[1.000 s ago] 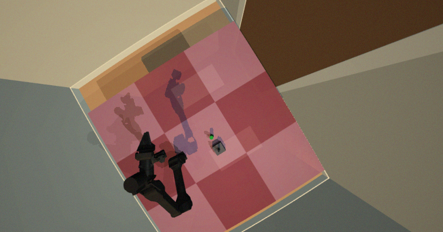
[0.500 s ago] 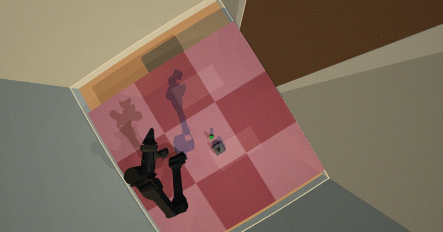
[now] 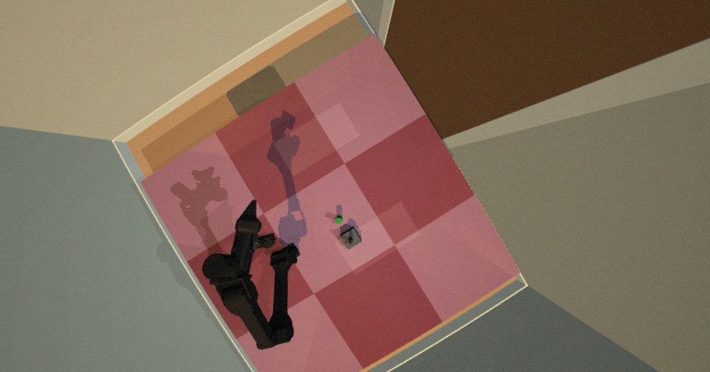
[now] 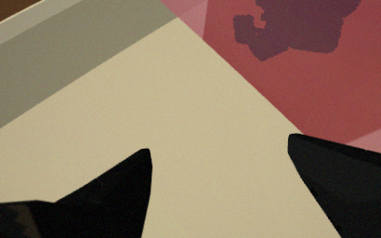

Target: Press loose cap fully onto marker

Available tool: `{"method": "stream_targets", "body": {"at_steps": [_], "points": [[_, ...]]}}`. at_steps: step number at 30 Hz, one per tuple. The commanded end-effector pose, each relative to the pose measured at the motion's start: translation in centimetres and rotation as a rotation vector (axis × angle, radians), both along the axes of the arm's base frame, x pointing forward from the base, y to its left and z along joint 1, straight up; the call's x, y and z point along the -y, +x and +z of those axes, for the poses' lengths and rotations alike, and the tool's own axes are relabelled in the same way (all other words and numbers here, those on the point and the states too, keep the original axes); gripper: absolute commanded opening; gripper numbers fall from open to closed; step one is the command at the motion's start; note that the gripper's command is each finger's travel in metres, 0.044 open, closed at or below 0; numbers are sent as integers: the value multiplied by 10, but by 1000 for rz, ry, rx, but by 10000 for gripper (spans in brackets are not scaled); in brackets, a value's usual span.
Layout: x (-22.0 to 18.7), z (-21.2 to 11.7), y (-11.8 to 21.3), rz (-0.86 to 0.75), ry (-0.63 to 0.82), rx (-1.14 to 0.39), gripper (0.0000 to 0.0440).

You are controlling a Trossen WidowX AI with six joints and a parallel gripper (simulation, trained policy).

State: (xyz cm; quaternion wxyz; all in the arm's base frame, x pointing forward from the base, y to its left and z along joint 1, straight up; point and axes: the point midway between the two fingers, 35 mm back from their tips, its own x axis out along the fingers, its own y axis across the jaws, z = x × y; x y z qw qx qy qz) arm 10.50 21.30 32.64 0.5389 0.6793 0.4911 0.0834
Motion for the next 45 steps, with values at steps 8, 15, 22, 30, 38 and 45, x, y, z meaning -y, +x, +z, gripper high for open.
{"method": "stream_targets", "body": {"at_steps": [8, 15, 22, 30, 38, 45], "points": [[1, -13, 10, -45, -64, -78, 333], [2, -24, 18, -80, -114, -133, 333], [4, -34, 26, -118, -160, -189, 334], [7, -46, 36, -162, -207, -253, 334], [11, -56, 46, -209, -250, -318, 334], [14, -65, 56, -250, -283, -374, 334]]}}
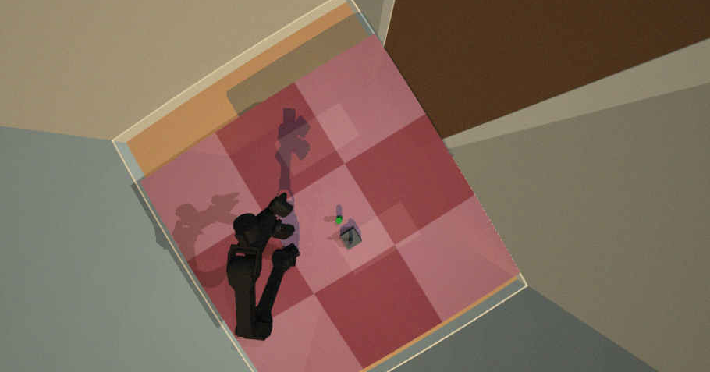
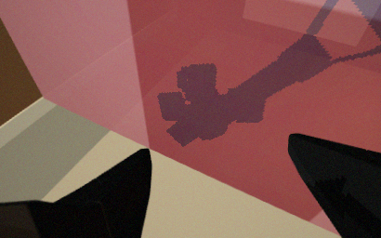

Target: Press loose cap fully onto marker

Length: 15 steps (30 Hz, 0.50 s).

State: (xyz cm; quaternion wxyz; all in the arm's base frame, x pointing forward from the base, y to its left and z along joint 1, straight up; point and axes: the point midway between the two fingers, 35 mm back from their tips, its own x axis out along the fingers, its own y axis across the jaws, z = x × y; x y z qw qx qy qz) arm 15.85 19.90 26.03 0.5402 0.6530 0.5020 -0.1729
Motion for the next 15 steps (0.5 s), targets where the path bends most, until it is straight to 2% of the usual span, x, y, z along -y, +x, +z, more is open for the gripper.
{"method": "stream_targets", "body": {"at_steps": [1, 15], "points": [[1, 0, 4, -20, -2, -21, 334], [11, -17, 24, -110, -65, -124, 334]]}}
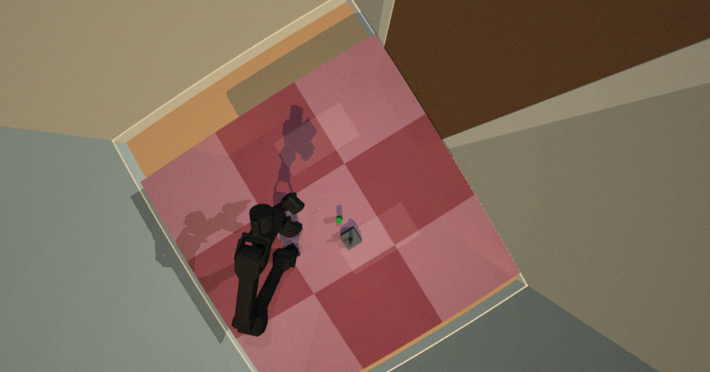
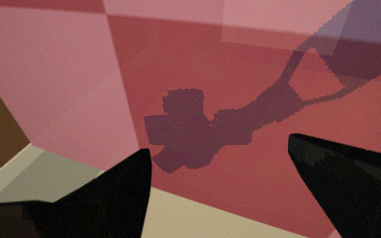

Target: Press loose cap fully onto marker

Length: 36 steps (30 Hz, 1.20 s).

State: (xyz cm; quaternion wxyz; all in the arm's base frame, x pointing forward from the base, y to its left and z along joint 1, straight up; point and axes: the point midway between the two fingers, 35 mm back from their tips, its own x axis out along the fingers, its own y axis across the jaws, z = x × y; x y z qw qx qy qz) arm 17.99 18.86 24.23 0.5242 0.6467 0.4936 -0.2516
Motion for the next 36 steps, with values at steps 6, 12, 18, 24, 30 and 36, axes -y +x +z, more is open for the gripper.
{"method": "stream_targets", "body": {"at_steps": [6, 12, 18, 24, 30, 36], "points": [[7, -6, 12, -55, -25, -54, 334], [15, -14, 22, -96, -53, -95, 333], [23, -22, 31, -136, -81, -134, 333], [33, -29, 41, -173, -108, -172, 332], [43, -37, 50, -208, -134, -209, 332], [53, -44, 59, -241, -159, -245, 331]]}}
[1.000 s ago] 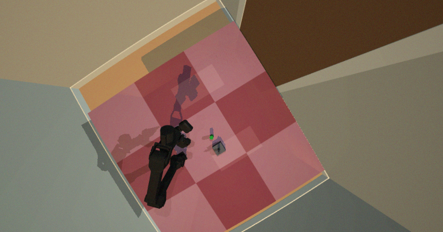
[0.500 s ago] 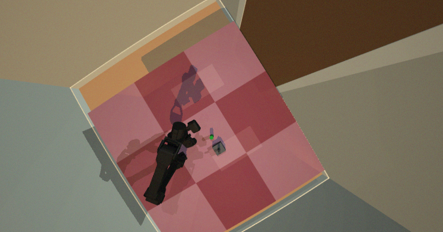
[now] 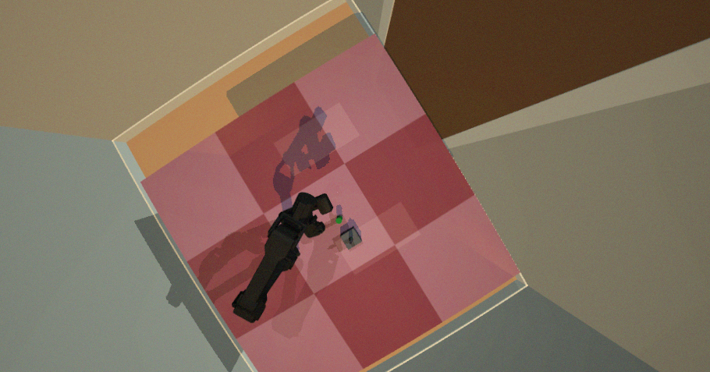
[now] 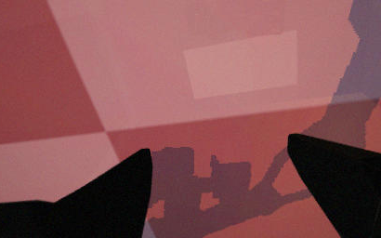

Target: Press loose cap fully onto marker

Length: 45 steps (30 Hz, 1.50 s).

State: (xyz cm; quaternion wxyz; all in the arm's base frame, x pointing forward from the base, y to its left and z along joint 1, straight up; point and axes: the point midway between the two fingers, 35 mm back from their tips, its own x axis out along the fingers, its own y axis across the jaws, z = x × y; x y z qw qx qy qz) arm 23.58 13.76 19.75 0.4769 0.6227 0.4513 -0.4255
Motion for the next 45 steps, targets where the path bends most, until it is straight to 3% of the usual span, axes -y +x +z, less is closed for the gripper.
{"method": "stream_targets", "body": {"at_steps": [1, 45], "points": [[4, 0, 5, -9, -5, -10, 331], [86, -53, 50, -182, -126, -244, 322]]}}
